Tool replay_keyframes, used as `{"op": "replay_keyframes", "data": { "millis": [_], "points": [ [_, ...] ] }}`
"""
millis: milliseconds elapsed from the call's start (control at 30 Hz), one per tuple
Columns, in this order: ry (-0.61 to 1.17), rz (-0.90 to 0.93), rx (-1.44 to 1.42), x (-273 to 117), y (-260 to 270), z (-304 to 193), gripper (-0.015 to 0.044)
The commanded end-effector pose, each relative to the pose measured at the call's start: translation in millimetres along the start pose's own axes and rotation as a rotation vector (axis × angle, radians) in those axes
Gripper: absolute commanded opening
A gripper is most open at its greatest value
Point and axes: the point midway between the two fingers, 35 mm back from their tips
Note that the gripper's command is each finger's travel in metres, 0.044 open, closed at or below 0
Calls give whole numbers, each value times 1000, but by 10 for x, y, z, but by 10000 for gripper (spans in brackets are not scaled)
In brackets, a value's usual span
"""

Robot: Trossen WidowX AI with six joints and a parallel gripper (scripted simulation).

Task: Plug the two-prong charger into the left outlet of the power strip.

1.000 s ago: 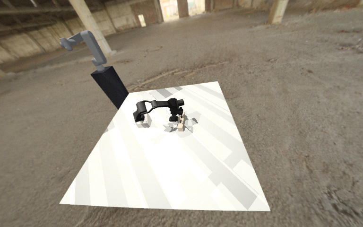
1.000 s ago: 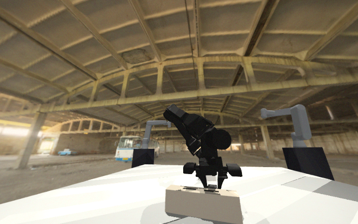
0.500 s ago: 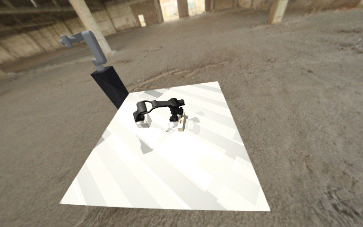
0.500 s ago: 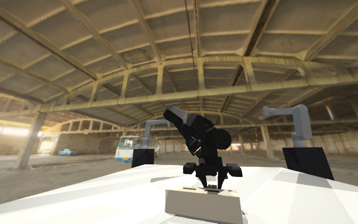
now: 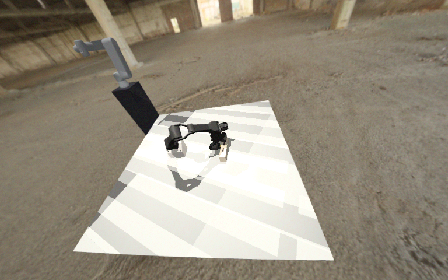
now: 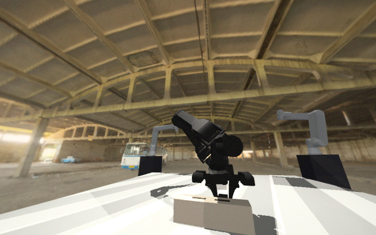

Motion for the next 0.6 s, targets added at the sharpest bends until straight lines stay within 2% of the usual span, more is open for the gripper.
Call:
{"op": "replay_keyframes", "data": {
  "millis": [0,567],
  "points": [
    [0,-1,-3,-2,-3,3,0],
    [0,-1,-3,-5,-6,44,0]
  ]
}}
Point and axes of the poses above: the point midway between the two fingers, 35 mm back from their tips, its own x axis out along the fingers, its own y axis across the jaws, z = x × y, and after that the axes turned 3 degrees about -x, right-handed
